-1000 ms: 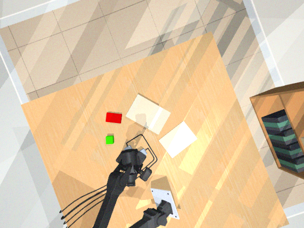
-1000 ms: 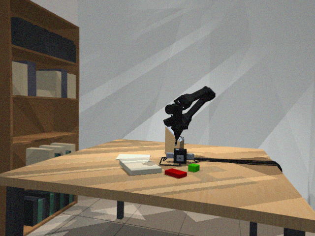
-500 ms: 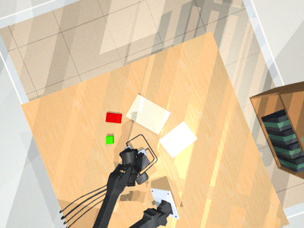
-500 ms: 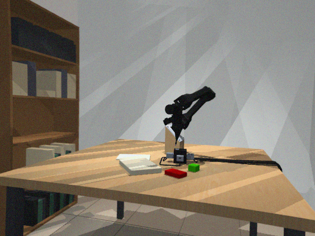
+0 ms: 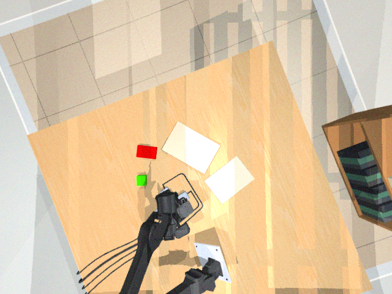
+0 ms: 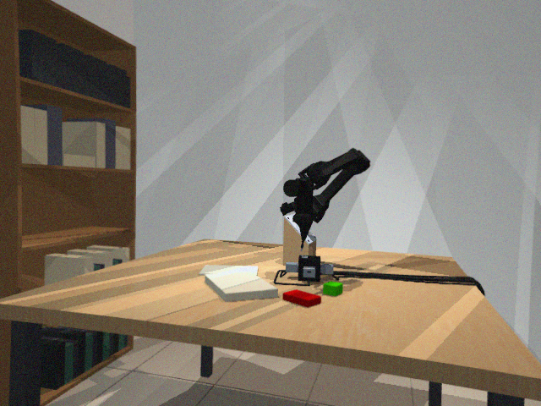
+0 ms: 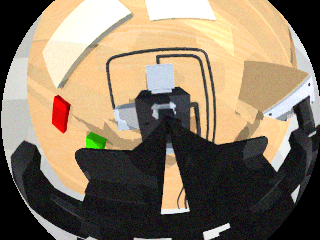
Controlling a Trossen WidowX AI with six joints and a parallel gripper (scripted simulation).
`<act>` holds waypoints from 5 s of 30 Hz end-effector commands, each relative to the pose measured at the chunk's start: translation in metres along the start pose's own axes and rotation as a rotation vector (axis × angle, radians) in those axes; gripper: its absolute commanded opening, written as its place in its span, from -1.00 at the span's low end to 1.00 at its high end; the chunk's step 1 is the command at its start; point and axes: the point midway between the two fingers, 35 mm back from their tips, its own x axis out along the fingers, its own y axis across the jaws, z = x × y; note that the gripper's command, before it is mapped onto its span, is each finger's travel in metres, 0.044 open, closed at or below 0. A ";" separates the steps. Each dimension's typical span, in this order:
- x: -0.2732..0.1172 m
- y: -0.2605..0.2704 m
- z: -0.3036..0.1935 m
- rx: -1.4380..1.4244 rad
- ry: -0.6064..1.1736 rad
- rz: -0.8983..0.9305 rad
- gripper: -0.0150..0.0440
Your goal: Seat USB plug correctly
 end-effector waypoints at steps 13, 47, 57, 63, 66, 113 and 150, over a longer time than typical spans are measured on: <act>0.002 0.000 -0.001 -0.008 0.009 0.000 -0.49; 0.006 0.000 -0.003 -0.028 0.030 0.000 -0.49; 0.007 0.000 -0.004 -0.034 0.036 0.000 -0.49; 0.007 0.000 -0.004 -0.037 0.040 0.000 -0.49; 0.008 0.000 -0.004 -0.039 0.041 0.000 -0.49; 0.013 0.000 -0.007 -0.066 0.070 -0.001 -0.49; 0.018 0.000 -0.007 -0.066 0.070 -0.001 -0.49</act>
